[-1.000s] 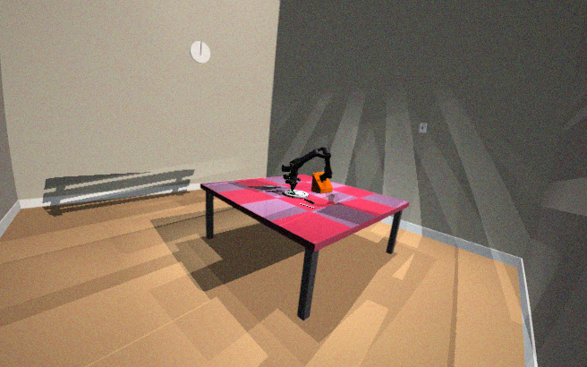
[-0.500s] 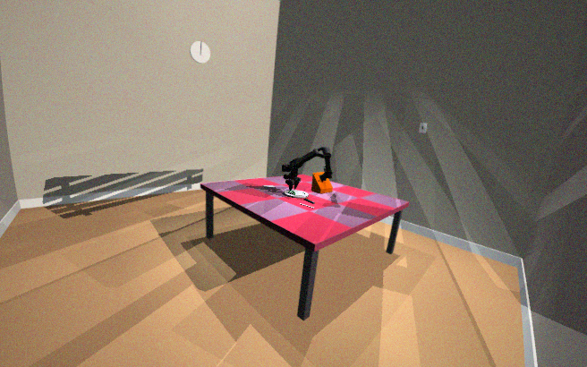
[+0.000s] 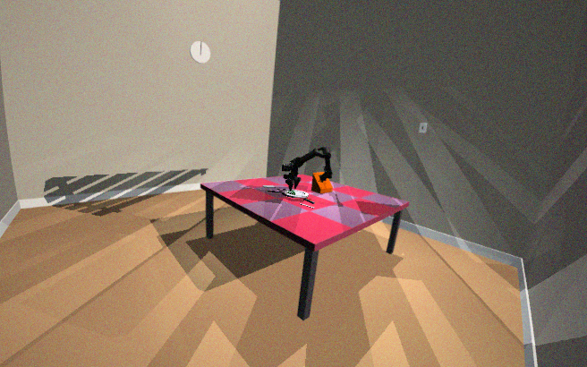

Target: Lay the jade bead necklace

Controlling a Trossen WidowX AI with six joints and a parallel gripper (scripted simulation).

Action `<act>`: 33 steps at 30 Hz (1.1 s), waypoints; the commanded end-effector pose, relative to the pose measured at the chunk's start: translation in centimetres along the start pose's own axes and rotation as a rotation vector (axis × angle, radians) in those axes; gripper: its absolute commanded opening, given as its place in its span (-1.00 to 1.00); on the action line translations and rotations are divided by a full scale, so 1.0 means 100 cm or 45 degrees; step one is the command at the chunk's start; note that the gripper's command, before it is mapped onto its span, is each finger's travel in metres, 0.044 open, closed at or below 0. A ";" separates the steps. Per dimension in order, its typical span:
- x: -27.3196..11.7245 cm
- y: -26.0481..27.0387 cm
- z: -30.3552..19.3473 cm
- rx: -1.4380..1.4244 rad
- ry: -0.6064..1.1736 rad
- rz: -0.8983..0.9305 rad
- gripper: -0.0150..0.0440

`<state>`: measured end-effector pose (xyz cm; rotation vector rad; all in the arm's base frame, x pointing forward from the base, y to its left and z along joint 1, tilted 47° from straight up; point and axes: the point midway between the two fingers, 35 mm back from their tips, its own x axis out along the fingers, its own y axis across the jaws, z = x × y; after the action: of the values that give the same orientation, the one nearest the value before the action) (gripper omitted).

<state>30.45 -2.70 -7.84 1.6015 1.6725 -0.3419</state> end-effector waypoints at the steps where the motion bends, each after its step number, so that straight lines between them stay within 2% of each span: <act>1: -0.001 0.000 0.001 -0.003 -0.004 -0.003 1.00; 4: -0.001 0.000 0.001 -0.003 -0.004 -0.003 1.00; 11: -0.032 0.008 -0.008 0.415 -0.006 -0.002 0.38; 16: -0.033 0.008 -0.009 0.428 -0.006 -0.002 -0.07; 21: -0.018 0.008 -0.009 0.428 -0.005 -0.002 -0.08; 23: -0.027 0.010 -0.007 0.419 -0.011 0.005 -0.08; 33: -0.013 0.009 -0.008 0.423 -0.008 0.002 -0.08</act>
<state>31.04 -3.41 -5.82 1.8307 1.6676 -0.6487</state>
